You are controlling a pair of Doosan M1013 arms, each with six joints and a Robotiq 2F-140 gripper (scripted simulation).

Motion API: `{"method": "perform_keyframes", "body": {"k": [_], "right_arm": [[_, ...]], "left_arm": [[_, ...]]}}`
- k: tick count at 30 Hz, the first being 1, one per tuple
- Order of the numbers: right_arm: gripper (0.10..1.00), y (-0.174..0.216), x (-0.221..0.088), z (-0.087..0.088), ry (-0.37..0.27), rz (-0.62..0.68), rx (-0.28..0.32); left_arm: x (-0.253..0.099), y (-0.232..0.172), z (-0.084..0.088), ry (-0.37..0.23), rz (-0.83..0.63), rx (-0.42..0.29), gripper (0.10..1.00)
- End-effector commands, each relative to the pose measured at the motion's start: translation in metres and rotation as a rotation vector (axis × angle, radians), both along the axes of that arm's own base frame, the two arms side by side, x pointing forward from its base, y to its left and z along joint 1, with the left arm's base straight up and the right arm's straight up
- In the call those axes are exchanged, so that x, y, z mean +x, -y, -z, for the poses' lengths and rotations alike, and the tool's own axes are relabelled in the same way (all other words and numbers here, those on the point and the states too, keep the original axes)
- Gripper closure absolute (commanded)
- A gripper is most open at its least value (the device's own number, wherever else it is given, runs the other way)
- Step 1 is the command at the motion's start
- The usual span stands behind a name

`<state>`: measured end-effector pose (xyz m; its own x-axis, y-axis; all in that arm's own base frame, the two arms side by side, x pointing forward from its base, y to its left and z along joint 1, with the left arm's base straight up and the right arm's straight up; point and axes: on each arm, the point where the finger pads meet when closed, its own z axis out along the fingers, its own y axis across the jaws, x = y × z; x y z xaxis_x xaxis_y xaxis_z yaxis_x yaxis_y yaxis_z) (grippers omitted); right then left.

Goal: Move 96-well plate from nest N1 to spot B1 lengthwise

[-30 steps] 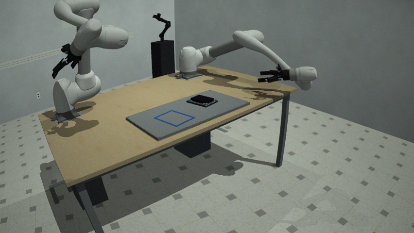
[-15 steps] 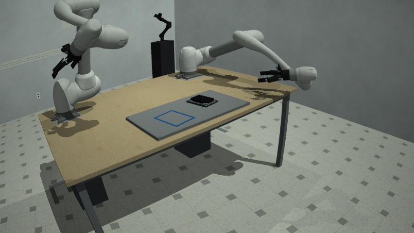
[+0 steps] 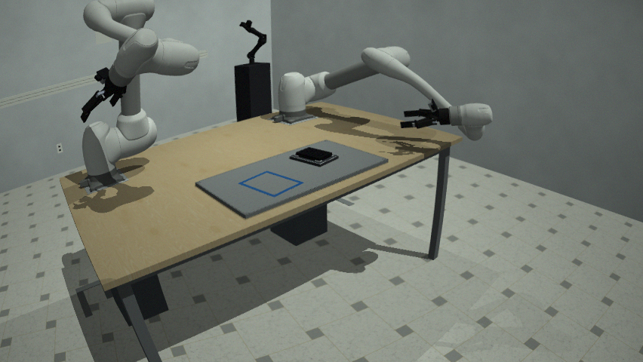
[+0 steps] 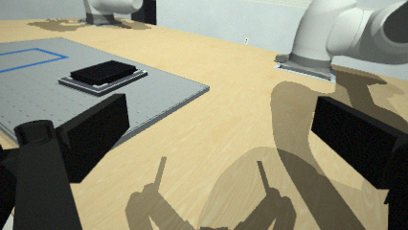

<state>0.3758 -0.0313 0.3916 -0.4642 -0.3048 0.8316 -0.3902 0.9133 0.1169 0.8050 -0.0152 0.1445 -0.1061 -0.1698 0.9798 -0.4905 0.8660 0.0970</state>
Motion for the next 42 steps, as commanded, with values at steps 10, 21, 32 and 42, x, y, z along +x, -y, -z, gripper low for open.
{"method": "perform_keyframes", "body": {"k": [10,21,32,42], "right_arm": [[0.098,-0.0004,-0.0004,-0.0006,0.008,-0.017,0.027],[0.098,-0.001,-0.0012,-0.0009,0.021,-0.049,0.075],[0.098,-0.0019,-0.002,-0.0014,0.037,-0.089,0.133],[0.098,-0.0031,-0.0029,-0.0021,0.057,-0.144,0.206]], "left_arm": [[0.0001,-0.0001,-0.0012,0.002,0.0,0.0,0.098],[0.0001,-0.0001,-0.0012,0.002,0.0,0.0,0.098],[0.0001,-0.0001,-0.0012,0.002,0.0,0.0,0.098],[0.0001,-0.0001,-0.0012,0.002,0.0,0.0,0.098]]}}
